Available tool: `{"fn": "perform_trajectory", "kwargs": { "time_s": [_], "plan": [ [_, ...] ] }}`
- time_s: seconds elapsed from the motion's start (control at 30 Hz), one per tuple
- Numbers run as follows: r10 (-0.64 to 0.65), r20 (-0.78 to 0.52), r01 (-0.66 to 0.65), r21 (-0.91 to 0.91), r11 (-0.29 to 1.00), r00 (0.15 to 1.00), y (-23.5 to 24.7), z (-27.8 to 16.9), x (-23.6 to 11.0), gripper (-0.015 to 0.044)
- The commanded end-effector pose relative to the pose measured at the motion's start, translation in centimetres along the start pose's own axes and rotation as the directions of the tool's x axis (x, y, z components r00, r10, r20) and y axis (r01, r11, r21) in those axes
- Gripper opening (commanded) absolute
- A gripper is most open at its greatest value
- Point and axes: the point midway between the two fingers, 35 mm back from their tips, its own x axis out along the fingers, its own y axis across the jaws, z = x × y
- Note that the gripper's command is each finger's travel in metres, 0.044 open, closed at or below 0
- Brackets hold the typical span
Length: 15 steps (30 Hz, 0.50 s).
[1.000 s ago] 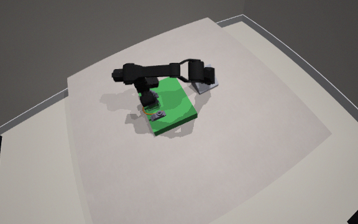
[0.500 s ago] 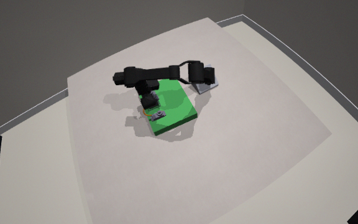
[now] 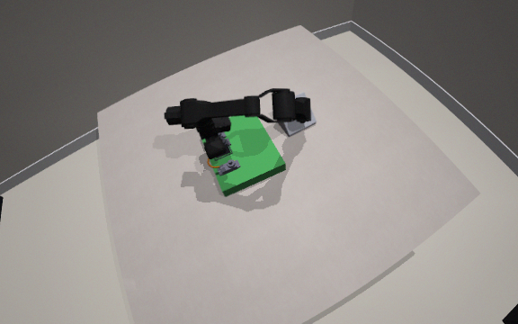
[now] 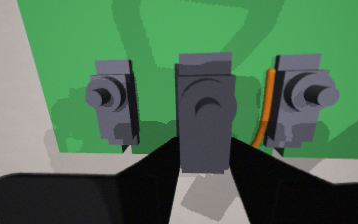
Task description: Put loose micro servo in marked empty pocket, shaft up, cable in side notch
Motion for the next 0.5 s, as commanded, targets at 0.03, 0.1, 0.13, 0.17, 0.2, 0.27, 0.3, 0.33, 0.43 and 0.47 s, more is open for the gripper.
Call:
{"fn": "perform_trajectory", "kwargs": {
  "time_s": [0.03,0.1,0.13,0.17,0.2,0.27,0.3,0.33,0.43,0.47],
  "plan": [
    [-0.003,-0.007,0.003,0.003,1.0,1.0,0.0,-0.1,0.4,0.0],
    [-0.004,-0.007,0.004,0.003,1.0,1.0,0.0,-0.1,0.6,0.0],
    [-0.004,-0.007,0.004,0.003,1.0,1.0,0.0,-0.1,0.7,0.0],
    [-0.004,-0.007,0.004,0.003,1.0,1.0,0.0,-0.1,0.8,0.0],
    [-0.004,-0.007,0.004,0.003,1.0,1.0,0.0,-0.1,0.9,0.0],
    [-0.004,-0.007,0.004,0.003,1.0,1.0,0.0,-0.1,1.1,0.0],
    [-0.004,-0.007,0.004,0.003,1.0,1.0,0.0,-0.1,1.2,0.0],
    [-0.004,-0.007,0.004,0.003,1.0,1.0,0.0,-0.1,1.3,0.0],
    [-0.004,-0.007,0.004,0.003,1.0,1.0,0.0,-0.1,1.6,0.0],
    [-0.004,-0.007,0.004,0.003,1.0,1.0,0.0,-0.1,1.7,0.0]
  ]
}}
